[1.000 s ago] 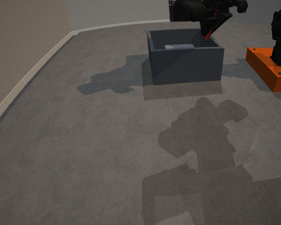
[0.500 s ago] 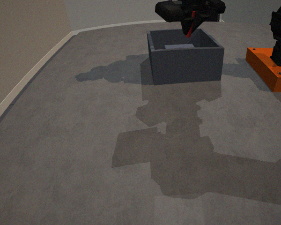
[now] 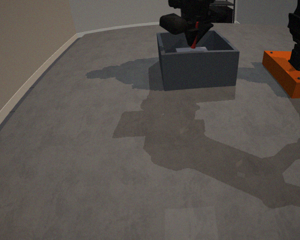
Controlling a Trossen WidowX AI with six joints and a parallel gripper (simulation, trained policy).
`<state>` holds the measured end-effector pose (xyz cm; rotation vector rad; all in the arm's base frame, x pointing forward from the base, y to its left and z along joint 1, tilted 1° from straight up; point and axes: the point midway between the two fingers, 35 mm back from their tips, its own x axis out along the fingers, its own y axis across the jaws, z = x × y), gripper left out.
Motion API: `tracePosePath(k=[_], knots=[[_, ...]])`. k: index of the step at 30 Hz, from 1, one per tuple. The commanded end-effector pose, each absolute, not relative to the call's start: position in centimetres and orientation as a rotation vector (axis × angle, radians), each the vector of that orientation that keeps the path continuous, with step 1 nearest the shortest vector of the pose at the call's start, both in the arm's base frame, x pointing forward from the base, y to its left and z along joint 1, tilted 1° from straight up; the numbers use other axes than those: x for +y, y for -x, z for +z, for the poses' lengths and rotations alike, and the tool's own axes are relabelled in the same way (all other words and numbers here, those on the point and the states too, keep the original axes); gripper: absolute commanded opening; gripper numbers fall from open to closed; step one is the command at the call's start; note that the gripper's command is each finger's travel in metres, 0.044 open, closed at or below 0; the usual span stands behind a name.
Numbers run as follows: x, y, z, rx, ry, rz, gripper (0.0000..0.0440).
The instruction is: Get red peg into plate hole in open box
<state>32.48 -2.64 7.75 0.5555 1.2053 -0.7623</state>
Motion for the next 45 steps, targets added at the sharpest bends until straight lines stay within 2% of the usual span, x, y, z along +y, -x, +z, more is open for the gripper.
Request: tracePosePath(k=[1, 8, 12, 13, 22, 23, 37, 45], knots=[[-2.8, -32.4, 6.4, 1.254, -0.536, -0.724, 0.002], [-3.0, -32.7, 5.0, 1.306, -0.544, -0.698, 0.017], [-3.5, -33.6, 5.6, 1.308, -0.523, -0.667, 0.0175], [-3.5, -33.9, 5.8, 1.305, -0.525, -0.661, 0.0188], [-3.5, -36.4, 7.4, 1.322, -0.562, -0.621, 0.0424], [-3.4, -36.7, 7.6, 1.324, -0.568, -0.614, 0.044], [-1.4, -41.6, 11.2, 1.283, -0.636, -0.472, 0.044], [-1.4, -41.7, 11.2, 1.281, -0.637, -0.47, 0.044]])
